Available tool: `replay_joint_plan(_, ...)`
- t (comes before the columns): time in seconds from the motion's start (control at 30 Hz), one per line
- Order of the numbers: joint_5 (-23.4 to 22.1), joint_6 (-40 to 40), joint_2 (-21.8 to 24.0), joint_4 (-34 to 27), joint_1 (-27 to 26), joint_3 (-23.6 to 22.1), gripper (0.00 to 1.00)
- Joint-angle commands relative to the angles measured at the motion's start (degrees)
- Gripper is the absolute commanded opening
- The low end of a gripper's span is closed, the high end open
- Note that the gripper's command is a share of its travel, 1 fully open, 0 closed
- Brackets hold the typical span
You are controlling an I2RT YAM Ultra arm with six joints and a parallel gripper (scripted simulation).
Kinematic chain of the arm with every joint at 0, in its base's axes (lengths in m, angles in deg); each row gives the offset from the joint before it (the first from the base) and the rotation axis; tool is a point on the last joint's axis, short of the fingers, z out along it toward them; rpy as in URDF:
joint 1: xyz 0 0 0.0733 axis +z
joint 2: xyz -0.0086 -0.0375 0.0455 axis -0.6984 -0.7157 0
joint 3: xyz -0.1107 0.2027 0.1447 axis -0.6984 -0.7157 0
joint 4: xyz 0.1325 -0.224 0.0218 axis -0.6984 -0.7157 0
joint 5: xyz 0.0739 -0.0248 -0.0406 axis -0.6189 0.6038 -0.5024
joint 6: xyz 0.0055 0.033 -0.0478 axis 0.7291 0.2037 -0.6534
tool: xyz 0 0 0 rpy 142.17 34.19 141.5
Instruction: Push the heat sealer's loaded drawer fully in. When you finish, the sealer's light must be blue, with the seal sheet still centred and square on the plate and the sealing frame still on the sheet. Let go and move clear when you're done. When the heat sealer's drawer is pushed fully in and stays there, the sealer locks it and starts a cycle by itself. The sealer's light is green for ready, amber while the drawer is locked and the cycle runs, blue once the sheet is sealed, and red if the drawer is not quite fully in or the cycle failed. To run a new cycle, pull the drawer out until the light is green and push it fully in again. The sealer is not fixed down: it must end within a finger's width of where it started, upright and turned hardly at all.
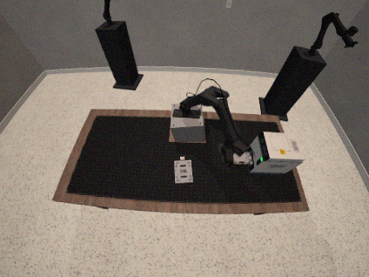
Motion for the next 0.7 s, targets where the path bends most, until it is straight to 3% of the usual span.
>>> replay_joint_plan(0.0,1.03,-0.64,-0.86,2.25,-0.5,0.06,0.45)
replay_joint_plan(0.37,1.04,-0.9,-3.37,5.27,-0.73,-1.61,0.45)
replay_joint_plan(0.47,1.05,-0.93,-2.14,5.57,-0.36,-1.53,0.45)
replay_joint_plan(0.57,1.06,-1.01,-4.32,6.46,-0.64,-0.5,0.45)
replay_joint_plan(0.67,1.08,-0.99,-2.29,6.47,-0.63,-0.47,0.45)
